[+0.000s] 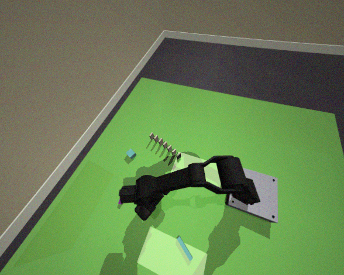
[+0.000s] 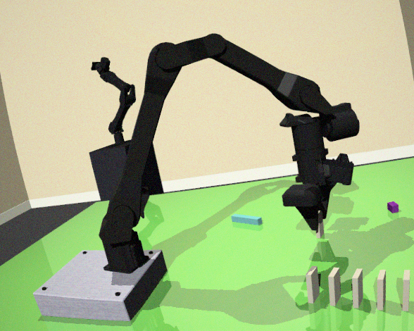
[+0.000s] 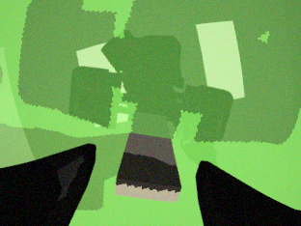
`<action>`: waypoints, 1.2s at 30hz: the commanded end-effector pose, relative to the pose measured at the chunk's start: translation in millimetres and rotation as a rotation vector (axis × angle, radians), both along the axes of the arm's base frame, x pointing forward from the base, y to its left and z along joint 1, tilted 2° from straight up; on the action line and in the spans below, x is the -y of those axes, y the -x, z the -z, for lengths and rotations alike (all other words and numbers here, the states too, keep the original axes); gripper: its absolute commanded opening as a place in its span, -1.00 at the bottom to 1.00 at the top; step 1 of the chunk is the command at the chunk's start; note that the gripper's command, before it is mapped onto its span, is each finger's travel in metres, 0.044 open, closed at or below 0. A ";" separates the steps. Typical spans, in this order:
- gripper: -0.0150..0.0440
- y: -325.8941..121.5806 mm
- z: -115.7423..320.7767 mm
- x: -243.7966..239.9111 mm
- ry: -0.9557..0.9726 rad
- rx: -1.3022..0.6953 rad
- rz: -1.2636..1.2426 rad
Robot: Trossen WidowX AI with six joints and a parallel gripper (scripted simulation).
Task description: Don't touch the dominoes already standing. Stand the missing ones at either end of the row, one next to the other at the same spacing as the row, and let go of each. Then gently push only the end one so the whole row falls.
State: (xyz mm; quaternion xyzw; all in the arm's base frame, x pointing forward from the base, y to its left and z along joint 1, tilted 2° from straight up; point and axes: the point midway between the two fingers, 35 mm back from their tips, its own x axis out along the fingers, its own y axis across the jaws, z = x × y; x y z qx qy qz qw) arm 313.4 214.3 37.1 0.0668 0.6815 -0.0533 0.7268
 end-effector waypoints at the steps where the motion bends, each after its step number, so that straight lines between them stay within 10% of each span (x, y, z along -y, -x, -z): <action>1: 0.11 0.0 1.1 0.7 0.003 0.001 0.001; 14: -0.13 -0.3 -1.3 0.3 0.003 0.001 0.001; 28: -0.13 8.3 -135.6 4.2 0.001 -0.001 0.000; 36: -0.13 -7.8 -137.4 127.2 0.010 0.000 0.011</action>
